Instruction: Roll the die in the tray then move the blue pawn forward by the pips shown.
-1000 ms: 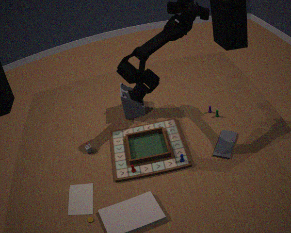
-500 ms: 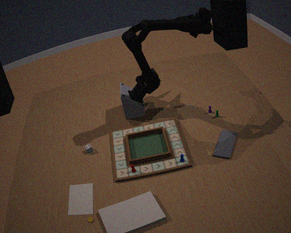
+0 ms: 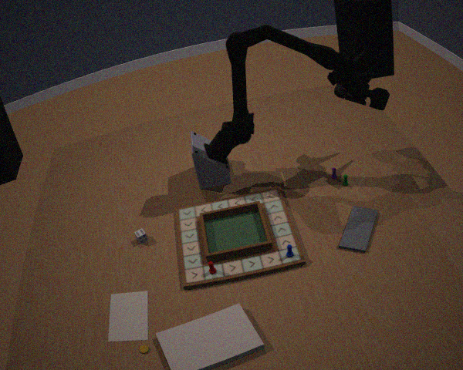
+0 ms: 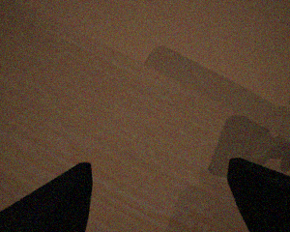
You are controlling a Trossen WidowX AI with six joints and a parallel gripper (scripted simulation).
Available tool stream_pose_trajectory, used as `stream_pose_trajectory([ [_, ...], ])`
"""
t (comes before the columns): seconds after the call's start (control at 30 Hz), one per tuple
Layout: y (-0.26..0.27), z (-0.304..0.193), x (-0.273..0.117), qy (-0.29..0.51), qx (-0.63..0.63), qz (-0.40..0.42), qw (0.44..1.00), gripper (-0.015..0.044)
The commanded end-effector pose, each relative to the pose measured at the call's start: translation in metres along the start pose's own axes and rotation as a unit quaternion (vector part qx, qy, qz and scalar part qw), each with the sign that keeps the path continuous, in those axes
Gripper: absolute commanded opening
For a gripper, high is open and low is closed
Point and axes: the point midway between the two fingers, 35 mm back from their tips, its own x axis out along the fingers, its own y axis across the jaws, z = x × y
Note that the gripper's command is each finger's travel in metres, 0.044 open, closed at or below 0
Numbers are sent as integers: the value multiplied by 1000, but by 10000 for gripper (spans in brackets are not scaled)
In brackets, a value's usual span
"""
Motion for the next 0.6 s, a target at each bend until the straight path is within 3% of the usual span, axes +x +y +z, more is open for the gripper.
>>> stream_pose_trajectory([
  [0.0, -40, -46, 8, 75, 15, -43, 996, 275],
  [0.27, -111, -148, -9, 211, 70, -114, 968, 275],
  [0.57, -166, -265, -83, 340, 171, -191, 905, 275],
])
